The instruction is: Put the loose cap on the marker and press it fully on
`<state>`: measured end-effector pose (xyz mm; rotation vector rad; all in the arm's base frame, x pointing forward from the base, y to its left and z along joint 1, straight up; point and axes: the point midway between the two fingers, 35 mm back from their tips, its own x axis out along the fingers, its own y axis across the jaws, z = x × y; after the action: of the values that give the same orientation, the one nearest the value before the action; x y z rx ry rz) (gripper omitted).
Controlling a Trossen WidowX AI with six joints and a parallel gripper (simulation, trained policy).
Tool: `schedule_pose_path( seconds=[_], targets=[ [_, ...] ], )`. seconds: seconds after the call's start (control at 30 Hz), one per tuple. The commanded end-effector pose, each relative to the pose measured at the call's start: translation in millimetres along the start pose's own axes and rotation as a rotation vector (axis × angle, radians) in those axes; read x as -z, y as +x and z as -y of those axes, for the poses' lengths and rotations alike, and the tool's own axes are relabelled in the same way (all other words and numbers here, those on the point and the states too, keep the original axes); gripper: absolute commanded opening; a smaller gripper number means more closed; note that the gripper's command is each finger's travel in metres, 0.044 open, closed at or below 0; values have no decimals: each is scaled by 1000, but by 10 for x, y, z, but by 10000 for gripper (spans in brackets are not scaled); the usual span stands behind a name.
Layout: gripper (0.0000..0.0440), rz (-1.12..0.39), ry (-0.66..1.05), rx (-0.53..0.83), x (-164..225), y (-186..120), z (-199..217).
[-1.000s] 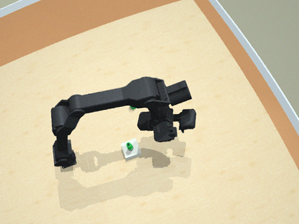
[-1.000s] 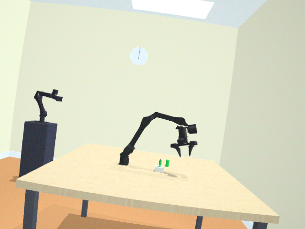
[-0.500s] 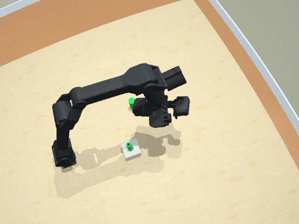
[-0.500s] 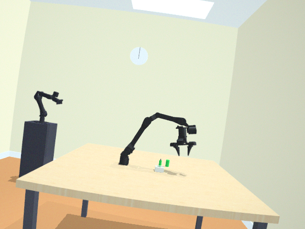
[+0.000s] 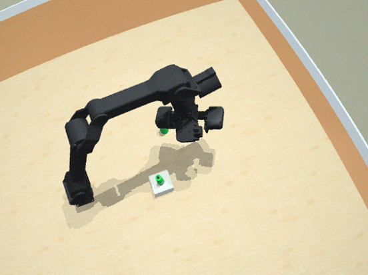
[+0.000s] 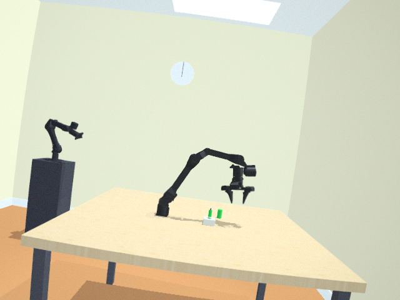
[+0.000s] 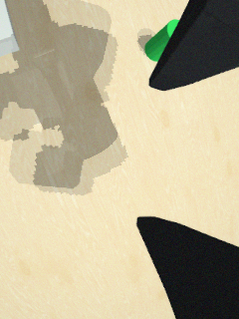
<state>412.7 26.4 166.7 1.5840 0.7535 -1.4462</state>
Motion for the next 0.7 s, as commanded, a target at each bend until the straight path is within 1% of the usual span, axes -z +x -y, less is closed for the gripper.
schedule_pose_path(
  seconds=[0.0,0.67],
  targets=[
    [333,-3,3,34,99,41,93],
    [332,3,-14,176,425,99,596]
  ],
)
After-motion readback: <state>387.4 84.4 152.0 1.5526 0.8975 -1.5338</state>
